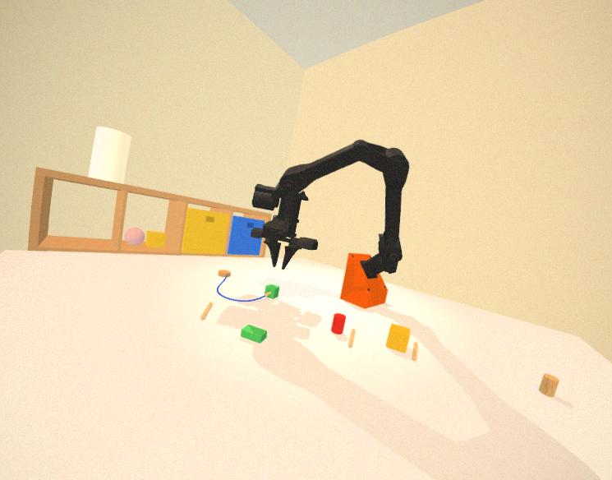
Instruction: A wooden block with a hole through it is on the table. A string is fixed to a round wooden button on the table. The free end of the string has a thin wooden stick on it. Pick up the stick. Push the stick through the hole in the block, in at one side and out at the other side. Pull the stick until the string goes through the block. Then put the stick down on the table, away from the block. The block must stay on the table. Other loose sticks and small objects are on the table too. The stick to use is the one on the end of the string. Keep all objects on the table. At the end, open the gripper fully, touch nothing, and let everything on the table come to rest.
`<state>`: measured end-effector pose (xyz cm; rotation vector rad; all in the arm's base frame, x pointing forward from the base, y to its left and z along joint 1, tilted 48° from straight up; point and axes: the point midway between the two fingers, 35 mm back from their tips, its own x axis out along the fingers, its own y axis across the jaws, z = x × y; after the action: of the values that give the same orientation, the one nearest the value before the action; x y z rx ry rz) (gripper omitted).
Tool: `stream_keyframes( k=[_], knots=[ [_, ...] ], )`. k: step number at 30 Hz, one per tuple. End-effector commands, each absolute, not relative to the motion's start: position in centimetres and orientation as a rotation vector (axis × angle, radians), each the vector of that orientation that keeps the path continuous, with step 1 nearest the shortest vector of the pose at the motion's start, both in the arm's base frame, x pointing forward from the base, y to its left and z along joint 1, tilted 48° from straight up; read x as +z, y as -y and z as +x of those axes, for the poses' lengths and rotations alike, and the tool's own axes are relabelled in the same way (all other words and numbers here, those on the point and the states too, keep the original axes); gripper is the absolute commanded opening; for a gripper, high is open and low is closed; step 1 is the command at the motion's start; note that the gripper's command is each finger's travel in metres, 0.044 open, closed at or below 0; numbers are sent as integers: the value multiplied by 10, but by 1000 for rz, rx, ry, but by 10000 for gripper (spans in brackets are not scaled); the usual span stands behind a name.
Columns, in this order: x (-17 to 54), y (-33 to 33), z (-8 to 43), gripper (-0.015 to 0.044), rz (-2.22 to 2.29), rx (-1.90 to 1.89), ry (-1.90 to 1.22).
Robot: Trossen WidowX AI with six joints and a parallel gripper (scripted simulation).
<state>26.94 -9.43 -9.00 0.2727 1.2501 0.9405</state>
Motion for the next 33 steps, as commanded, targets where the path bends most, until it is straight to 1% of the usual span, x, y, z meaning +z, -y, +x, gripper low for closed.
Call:
stream_keyframes(
  k=[1,33],
  knots=[
    [-96,86,267,120,289,943,-1255],
    [-130,46,266,120,292,946,-1253]
  ],
)
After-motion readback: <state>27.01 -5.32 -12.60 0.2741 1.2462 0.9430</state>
